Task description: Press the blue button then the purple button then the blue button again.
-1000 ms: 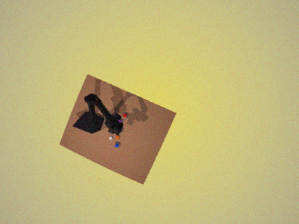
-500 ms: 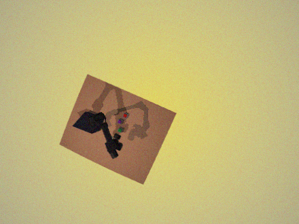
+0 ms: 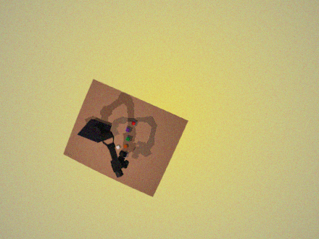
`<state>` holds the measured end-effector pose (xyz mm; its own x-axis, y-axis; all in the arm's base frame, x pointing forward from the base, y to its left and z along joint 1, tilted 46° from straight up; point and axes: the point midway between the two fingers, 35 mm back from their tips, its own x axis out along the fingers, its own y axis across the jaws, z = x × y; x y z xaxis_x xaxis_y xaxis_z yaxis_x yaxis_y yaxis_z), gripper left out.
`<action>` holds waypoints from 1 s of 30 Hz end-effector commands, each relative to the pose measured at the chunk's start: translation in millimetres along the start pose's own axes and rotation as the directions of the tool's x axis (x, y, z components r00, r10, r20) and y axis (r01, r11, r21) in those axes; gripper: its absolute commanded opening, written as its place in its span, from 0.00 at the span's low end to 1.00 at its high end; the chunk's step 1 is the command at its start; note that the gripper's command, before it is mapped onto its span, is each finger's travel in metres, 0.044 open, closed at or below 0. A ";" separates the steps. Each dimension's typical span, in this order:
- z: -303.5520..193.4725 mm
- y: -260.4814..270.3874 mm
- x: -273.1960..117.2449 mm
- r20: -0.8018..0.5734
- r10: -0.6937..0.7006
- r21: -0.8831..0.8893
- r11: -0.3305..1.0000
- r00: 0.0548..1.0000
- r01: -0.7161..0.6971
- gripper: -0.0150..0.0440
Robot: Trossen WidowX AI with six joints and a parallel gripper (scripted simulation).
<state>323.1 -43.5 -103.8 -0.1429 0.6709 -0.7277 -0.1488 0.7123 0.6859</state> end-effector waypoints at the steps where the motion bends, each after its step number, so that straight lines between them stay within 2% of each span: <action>1: -8.4 6.4 40.6 -0.036 0.027 0.010 1.000 0.999 -0.026 0.29; 30: -9.7 7.8 74.8 -0.036 0.028 0.009 1.000 0.999 -0.028 0.29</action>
<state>304.0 7.1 -151.1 -0.1768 0.6795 -0.7121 -0.1414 0.6984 0.7016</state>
